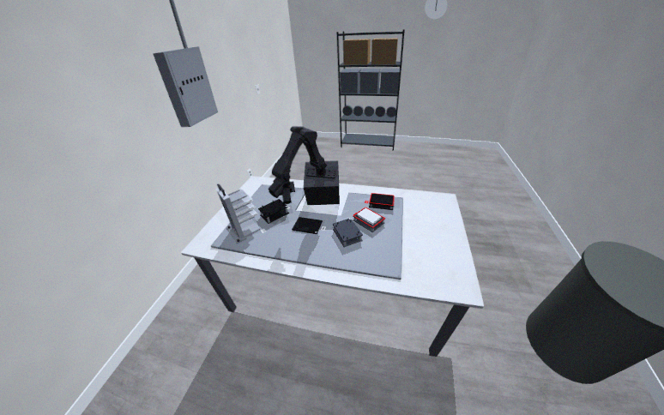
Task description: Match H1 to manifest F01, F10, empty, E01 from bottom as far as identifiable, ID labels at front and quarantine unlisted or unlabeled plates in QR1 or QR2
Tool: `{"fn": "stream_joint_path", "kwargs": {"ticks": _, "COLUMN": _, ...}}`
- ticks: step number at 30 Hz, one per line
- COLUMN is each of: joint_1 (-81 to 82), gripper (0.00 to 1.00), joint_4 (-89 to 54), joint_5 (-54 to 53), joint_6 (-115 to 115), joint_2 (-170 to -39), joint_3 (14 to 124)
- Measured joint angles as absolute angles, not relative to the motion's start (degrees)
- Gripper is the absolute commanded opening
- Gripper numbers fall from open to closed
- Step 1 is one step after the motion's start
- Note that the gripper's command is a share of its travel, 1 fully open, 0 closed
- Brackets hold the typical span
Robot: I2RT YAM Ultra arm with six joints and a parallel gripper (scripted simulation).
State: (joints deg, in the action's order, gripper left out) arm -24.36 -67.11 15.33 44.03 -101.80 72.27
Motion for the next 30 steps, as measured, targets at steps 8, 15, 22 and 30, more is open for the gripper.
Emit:
{"fn": "stream_joint_path", "kwargs": {"ticks": 8, "joint_1": -22.09, "gripper": 0.0, "joint_4": -63.99, "joint_5": 11.73, "joint_6": 37.87, "joint_2": -97.76, "joint_3": 69.23}}
{"fn": "stream_joint_path", "kwargs": {"ticks": 15, "joint_1": -19.59, "gripper": 0.0, "joint_4": -61.45, "joint_5": 9.06, "joint_6": 32.62, "joint_2": -94.56, "joint_3": 66.61}}
{"fn": "stream_joint_path", "kwargs": {"ticks": 22, "joint_1": -17.34, "gripper": 0.0, "joint_4": -59.33, "joint_5": 5.91, "joint_6": 26.68, "joint_2": -90.24, "joint_3": 63.4}}
{"fn": "stream_joint_path", "kwargs": {"ticks": 30, "joint_1": -15.22, "gripper": 0.0, "joint_4": -57.08, "joint_5": 3.09, "joint_6": 21.12, "joint_2": -87.07, "joint_3": 61.08}}
